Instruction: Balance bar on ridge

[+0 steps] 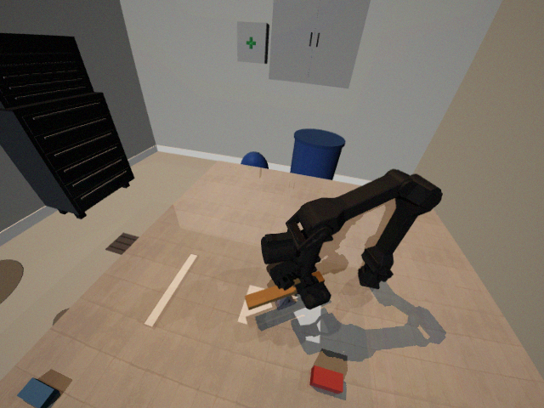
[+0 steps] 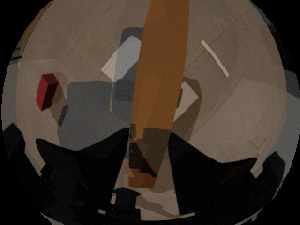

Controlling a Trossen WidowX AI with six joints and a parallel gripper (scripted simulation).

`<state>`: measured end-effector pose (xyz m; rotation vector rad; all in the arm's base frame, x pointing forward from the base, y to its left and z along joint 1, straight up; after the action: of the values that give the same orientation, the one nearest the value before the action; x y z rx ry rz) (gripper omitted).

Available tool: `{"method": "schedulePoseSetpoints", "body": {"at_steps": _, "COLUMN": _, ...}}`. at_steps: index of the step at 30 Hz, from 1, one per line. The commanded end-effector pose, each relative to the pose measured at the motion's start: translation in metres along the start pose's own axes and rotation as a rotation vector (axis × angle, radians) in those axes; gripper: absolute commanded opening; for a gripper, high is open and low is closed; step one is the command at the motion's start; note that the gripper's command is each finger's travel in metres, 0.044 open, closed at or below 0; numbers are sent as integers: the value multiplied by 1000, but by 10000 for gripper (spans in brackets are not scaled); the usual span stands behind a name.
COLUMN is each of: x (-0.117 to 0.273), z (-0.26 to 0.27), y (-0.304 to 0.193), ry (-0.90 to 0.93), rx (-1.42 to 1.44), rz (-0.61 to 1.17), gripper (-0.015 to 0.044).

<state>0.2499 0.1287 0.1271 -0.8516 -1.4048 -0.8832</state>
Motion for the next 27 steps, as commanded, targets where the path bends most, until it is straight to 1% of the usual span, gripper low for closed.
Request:
{"method": "schedulePoseSetpoints", "body": {"at_steps": 1, "x": 0, "z": 0, "y": 0, "ry": 0, "rx": 0, "rz": 0, "gripper": 185}}
{"method": "schedulePoseSetpoints", "body": {"at_steps": 7, "x": 0, "z": 0, "y": 0, "ry": 0, "rx": 0, "rz": 0, "gripper": 185}}
{"method": "schedulePoseSetpoints", "body": {"at_steps": 16, "x": 0, "z": 0, "y": 0, "ry": 0, "rx": 0, "rz": 0, "gripper": 421}}
{"method": "schedulePoseSetpoints", "body": {"at_steps": 17, "x": 0, "z": 0, "y": 0, "ry": 0, "rx": 0, "rz": 0, "gripper": 440}}
{"method": "schedulePoseSetpoints", "body": {"at_steps": 21, "x": 7, "z": 0, "y": 1, "ry": 0, "rx": 0, "rz": 0, "gripper": 440}}
{"method": "schedulePoseSetpoints", "body": {"at_steps": 27, "x": 73, "z": 0, "y": 4, "ry": 0, "rx": 0, "rz": 0, "gripper": 440}}
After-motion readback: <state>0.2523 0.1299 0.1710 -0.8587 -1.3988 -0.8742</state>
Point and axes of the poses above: the point midway between the two fingers, 35 mm back from their tips, its own x axis back along the fingers, its own z axis across the jaws, y = z × x, the point moved 2 cm from there along x, back along the fingers, and after that the axes turned 8 degrees about -x, right-handed, at the moved point
